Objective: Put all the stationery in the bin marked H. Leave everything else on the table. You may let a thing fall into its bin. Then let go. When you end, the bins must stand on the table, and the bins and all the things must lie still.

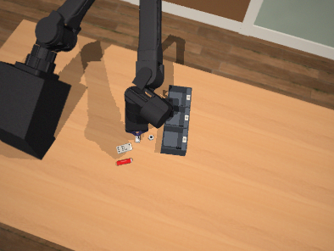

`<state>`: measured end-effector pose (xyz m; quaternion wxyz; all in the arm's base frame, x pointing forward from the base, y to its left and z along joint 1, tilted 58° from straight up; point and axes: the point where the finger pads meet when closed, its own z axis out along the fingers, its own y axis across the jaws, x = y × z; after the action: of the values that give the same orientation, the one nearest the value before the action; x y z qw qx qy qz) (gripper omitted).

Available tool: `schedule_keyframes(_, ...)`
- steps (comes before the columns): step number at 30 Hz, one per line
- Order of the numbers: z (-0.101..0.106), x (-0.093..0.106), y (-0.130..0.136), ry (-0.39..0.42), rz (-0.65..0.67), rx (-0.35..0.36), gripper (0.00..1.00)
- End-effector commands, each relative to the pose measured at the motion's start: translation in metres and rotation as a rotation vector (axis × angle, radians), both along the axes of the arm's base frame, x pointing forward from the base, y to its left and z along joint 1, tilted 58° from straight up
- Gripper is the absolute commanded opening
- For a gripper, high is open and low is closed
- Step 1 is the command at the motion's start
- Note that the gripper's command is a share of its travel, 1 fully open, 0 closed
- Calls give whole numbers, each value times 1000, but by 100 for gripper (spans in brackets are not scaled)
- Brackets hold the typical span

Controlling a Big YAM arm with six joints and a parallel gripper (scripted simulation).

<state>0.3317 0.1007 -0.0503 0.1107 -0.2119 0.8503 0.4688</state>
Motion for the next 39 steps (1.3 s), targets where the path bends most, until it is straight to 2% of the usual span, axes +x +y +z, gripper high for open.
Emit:
schedule_keyframes(1, 4, 0, 5, -15, 7, 0, 40)
schedule_keyframes(8, 3, -2, 6, -8, 7, 1, 40)
schedule_keyframes(9, -5, -6, 10, 10, 7, 5, 40)
schedule_keyframes(21, -32, -7, 49, 13, 8, 3, 40)
schedule_keyframes(26, -36, -6, 55, 13, 8, 2, 40)
schedule_keyframes(28, -31, -2, 56, -1, 8, 2, 40)
schedule_keyframes(39, -42, -8, 65, 13, 8, 1, 40)
